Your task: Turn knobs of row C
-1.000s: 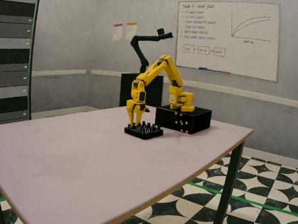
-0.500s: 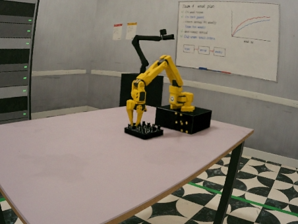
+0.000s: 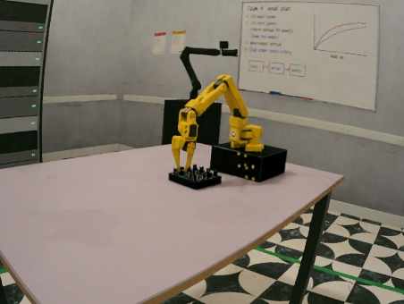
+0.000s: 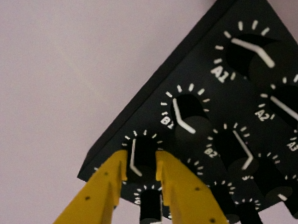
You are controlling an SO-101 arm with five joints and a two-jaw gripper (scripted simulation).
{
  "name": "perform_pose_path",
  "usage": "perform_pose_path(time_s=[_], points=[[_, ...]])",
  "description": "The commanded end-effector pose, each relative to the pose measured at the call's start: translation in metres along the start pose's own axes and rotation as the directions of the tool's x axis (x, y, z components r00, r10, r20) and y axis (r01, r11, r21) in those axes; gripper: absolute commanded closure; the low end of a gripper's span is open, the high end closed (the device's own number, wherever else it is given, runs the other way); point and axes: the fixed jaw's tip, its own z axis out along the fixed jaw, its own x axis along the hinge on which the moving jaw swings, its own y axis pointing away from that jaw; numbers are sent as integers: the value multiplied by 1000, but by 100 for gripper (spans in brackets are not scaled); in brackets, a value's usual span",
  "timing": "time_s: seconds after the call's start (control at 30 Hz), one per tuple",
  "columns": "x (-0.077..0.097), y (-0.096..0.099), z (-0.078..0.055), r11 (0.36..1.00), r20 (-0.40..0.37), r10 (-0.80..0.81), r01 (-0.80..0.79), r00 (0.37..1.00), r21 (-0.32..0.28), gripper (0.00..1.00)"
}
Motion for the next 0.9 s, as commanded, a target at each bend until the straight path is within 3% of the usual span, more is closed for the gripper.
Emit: perform_pose_path(time_s=[0.0, 0.43, 0.87], points=[[-4, -2, 3, 999, 14, -49, 49, 999, 6, 99], [-3, -2, 3, 962, 13, -272, 272, 962, 9, 99], [-3, -2, 3, 957, 12, -290, 290, 957, 9, 99]])
